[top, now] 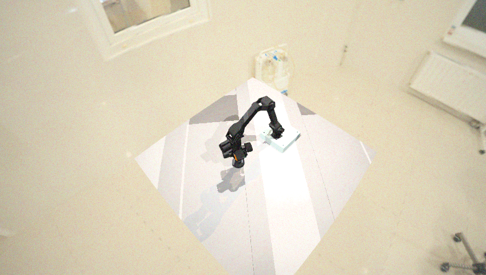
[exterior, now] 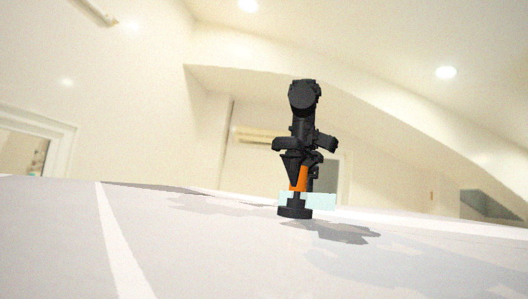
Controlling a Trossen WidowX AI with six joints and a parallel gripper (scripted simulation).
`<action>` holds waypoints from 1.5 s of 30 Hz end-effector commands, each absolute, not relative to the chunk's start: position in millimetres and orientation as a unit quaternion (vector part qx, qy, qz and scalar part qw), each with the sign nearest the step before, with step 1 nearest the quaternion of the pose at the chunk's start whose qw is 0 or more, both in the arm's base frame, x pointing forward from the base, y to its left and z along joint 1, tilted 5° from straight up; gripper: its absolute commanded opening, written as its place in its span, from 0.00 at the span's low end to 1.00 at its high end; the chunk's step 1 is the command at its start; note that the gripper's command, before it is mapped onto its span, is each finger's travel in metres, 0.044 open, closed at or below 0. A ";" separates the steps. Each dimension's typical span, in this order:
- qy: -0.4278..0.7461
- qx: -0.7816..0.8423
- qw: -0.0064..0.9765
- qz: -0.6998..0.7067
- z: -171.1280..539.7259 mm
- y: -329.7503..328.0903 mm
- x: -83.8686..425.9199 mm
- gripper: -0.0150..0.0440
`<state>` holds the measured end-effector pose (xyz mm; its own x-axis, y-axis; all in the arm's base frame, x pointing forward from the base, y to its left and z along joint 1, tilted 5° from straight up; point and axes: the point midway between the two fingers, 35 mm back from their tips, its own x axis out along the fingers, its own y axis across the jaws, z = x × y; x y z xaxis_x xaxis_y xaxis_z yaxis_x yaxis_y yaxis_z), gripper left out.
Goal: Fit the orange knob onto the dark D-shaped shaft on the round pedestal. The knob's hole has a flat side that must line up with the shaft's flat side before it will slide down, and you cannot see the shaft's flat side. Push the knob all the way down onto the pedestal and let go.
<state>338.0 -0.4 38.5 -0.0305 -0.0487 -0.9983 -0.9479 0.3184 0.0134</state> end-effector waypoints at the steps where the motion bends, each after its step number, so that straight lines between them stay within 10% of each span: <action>1: 0.591 -0.424 0.553 0.407 37.3 -0.8 338.3 0.25; 45: 0.545 -0.479 0.505 0.467 37.3 -0.9 338.1 0.25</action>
